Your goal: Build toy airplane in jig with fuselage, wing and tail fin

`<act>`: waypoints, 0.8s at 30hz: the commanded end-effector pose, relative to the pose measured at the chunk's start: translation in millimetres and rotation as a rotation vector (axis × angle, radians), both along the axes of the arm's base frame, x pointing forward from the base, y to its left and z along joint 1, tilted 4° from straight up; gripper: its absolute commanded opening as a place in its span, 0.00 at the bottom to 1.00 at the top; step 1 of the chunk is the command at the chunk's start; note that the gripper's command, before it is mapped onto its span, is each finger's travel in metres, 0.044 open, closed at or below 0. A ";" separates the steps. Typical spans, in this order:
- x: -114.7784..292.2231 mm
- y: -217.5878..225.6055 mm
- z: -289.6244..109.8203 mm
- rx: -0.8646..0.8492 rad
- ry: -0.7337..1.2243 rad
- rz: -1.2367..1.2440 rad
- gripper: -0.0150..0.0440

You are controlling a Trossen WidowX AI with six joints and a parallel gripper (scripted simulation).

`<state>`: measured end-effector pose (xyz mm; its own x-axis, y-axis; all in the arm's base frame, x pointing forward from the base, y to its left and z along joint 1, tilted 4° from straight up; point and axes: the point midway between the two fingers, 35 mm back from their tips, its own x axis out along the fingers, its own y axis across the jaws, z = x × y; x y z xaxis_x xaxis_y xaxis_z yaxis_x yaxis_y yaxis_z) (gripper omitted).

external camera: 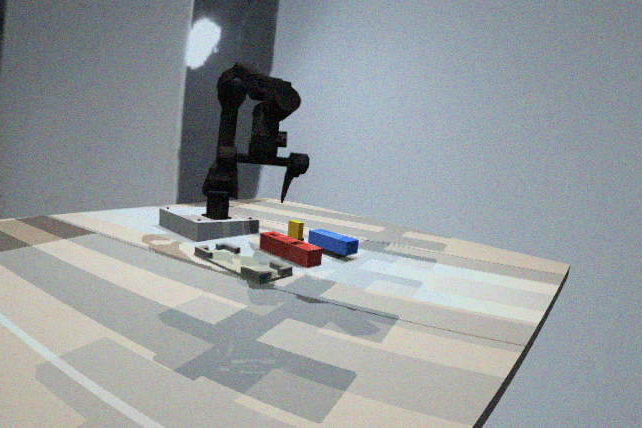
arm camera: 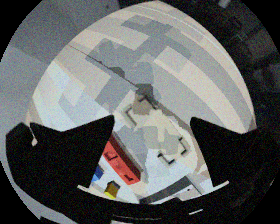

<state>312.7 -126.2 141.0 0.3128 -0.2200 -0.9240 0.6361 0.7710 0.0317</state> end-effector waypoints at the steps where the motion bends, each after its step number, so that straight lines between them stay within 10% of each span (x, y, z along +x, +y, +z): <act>1: -8.1 65.4 -12.1 0.080 0.138 0.267 1.00; 7: -38.4 139.9 -20.2 0.169 0.323 0.596 1.00; 24: -38.0 145.2 -73.4 0.172 0.329 0.605 1.00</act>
